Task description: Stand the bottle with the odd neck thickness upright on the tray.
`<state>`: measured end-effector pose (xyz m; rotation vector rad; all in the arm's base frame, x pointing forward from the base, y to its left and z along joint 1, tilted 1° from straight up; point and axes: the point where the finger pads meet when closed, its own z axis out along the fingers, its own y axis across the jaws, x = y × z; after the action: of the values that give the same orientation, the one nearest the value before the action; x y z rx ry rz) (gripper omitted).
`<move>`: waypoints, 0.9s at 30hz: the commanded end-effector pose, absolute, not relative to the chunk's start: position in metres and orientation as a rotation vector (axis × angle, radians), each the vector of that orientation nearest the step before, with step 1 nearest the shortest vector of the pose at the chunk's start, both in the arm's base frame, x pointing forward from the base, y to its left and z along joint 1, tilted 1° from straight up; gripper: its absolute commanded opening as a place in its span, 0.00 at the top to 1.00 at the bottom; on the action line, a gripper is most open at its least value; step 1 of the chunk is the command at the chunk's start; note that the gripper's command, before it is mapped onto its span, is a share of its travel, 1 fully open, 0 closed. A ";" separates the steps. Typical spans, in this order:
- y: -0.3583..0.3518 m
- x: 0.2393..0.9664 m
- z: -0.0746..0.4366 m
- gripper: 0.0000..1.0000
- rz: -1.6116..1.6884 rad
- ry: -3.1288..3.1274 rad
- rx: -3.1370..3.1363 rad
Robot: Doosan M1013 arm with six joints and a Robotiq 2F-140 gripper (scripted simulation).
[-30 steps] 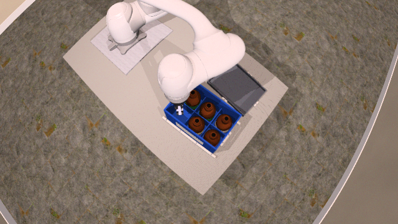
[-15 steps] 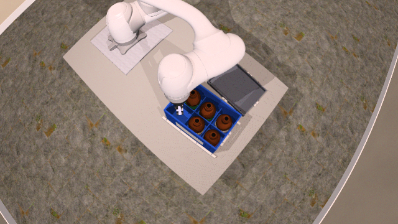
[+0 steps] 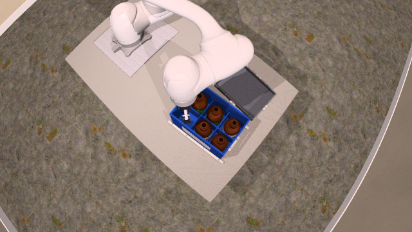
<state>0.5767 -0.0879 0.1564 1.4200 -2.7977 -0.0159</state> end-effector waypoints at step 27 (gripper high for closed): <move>-0.088 0.577 0.157 0.62 -0.016 -2.798 1.420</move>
<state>0.5767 -0.0879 0.1568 1.4200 -2.7977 -0.0159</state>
